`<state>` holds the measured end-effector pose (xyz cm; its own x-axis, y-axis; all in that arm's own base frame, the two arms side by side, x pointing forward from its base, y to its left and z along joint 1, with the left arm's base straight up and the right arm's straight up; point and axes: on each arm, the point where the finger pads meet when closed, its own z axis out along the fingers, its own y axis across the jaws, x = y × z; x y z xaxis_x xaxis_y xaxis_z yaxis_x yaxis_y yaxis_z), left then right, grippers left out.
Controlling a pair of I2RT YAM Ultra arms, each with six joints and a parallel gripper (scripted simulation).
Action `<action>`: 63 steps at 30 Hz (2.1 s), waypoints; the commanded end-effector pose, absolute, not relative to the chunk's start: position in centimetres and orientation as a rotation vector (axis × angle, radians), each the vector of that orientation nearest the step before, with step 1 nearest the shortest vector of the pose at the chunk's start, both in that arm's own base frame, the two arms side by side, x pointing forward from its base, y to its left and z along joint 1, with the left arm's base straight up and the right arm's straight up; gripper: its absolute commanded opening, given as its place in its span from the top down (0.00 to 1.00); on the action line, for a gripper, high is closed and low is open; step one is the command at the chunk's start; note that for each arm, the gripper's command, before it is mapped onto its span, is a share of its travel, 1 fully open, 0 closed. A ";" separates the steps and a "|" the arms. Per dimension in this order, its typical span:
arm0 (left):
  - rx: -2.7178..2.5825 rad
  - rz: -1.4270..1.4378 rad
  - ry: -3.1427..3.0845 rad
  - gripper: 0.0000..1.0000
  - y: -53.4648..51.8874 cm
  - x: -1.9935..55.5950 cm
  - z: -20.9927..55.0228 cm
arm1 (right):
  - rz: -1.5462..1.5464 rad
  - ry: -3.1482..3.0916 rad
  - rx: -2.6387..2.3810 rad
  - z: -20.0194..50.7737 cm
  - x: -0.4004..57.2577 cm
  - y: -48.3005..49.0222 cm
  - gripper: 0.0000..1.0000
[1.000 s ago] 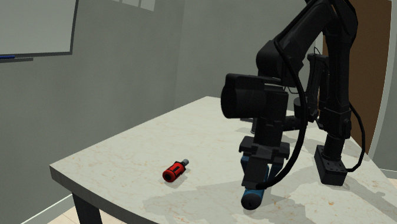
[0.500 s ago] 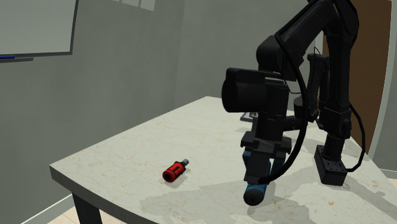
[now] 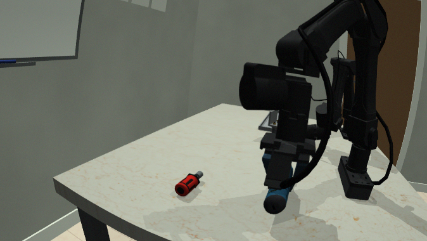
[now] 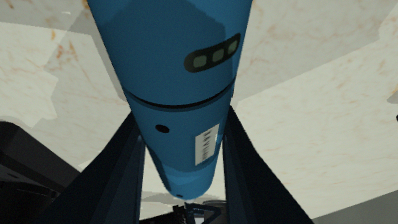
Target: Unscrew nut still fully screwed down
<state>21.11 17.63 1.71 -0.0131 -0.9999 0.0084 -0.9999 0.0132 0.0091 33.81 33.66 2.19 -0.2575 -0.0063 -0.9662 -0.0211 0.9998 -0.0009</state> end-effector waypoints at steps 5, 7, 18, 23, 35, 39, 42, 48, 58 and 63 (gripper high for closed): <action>2.245 -0.005 -2.263 0.58 18.4 22.0 4.4 | 0.046 1.809 0.013 3.6 34.5 34.4 0.41; 2.245 -0.005 -2.263 0.58 18.4 22.0 4.5 | 0.046 1.809 0.013 3.6 34.5 34.4 0.41; 2.245 -0.005 -2.263 0.58 18.4 21.9 6.4 | 0.046 1.809 0.013 3.6 34.5 34.4 0.41; 2.245 -0.005 -2.263 0.58 18.4 21.9 6.4 | 0.046 1.809 0.013 3.6 34.5 34.4 0.41; 2.245 -0.005 -2.263 0.58 18.3 21.9 8.4 | 0.046 1.809 0.013 3.6 34.5 34.4 0.41; 2.245 -0.005 -2.263 0.58 18.3 21.9 8.4 | 0.046 1.809 0.013 3.6 34.5 34.4 0.41; 2.245 -0.005 -2.263 0.58 18.3 21.9 8.7 | 0.046 1.809 0.013 3.6 34.5 34.4 0.41; 2.245 -0.005 -2.263 0.58 18.3 21.8 9.7 | 0.046 1.809 0.013 3.6 34.5 34.4 0.41; 2.246 -0.005 -2.264 0.58 18.2 21.8 10.4 | 0.046 1.809 0.013 3.6 34.5 34.4 0.41; 2.249 -0.006 -2.265 0.58 18.2 21.8 10.6 | 0.046 1.809 0.013 3.6 34.5 34.4 0.41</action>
<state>21.10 17.62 8.32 -0.0130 -0.9998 0.0129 -0.9998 0.0132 0.0144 33.81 33.66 2.19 -0.2575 -0.0063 -0.9662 -0.0211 0.9998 -0.0009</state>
